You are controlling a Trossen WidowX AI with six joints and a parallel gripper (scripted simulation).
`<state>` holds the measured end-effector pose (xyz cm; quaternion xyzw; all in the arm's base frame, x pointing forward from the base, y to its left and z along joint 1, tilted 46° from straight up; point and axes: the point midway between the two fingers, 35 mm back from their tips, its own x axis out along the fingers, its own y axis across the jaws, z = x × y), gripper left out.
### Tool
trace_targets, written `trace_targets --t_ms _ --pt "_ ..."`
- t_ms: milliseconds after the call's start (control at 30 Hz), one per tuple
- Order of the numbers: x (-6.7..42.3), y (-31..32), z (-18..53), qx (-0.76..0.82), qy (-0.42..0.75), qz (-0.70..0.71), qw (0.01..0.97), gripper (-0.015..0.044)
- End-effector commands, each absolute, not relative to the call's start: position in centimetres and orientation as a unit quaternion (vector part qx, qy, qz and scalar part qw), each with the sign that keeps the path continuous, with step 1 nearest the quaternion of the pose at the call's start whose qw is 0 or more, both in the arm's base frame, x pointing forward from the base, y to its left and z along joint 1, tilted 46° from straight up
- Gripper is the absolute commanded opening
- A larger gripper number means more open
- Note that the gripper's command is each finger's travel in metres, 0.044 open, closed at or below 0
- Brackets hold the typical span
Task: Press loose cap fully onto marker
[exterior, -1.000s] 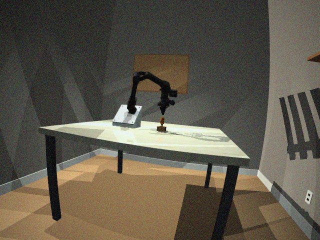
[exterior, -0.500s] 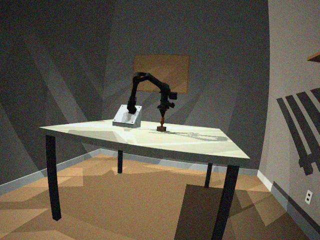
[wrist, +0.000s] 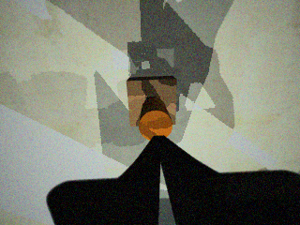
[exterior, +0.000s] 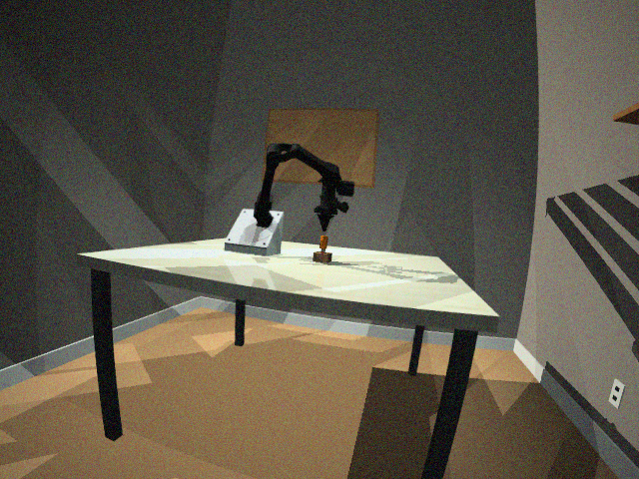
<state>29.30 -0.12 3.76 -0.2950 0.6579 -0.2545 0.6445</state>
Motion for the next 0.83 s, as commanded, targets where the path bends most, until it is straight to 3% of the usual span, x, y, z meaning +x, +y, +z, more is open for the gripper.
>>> trace_targets --t_ms 0,167,700,800 --pt "29.7 3.6 6.8 -0.293 0.650 -0.249 0.655 0.0000" --pt "29.4 5.1 8.5 -0.294 0.650 -0.250 0.655 0.0000" --pt "29.4 5.1 8.5 -0.294 0.650 -0.250 0.655 0.0420" --pt "29.4 5.1 8.5 -0.294 0.650 -0.250 0.655 0.0440"
